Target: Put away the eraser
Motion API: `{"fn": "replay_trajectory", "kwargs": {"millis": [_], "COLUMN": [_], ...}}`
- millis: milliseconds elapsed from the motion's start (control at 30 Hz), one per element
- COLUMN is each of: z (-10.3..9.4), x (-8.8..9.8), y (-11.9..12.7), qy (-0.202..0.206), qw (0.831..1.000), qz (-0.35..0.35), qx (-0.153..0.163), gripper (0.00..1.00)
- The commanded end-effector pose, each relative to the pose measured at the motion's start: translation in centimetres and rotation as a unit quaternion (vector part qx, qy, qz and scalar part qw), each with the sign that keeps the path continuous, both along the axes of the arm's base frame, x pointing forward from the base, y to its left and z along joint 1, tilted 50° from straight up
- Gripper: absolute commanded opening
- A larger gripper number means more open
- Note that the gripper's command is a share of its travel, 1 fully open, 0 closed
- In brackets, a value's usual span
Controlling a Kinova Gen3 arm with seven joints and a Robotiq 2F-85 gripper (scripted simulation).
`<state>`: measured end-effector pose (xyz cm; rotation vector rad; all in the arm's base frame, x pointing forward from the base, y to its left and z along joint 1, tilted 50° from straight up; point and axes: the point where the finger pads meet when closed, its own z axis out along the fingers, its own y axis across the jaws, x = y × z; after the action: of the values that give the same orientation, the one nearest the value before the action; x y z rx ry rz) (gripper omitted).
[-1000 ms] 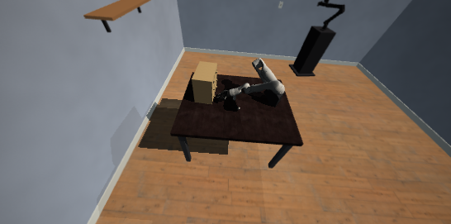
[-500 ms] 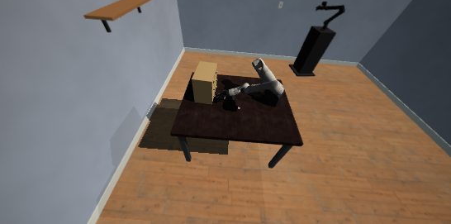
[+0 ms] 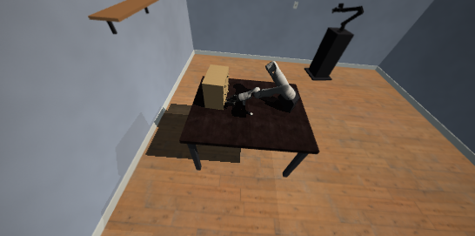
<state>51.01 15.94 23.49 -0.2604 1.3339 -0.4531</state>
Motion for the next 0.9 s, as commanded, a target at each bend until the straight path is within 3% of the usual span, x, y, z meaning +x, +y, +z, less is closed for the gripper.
{"fn": "replay_trajectory", "kwargs": {"millis": [0, 867], "z": [0.29, 0.47], "x": [0.31, 0.53], "y": [-0.17, -0.12], "qy": [0.000, 0.000], "qw": [1.000, 1.000], "qz": [-0.002, -0.002], "qx": [0.003, 0.003], "gripper": [0.33, 0.33]}}
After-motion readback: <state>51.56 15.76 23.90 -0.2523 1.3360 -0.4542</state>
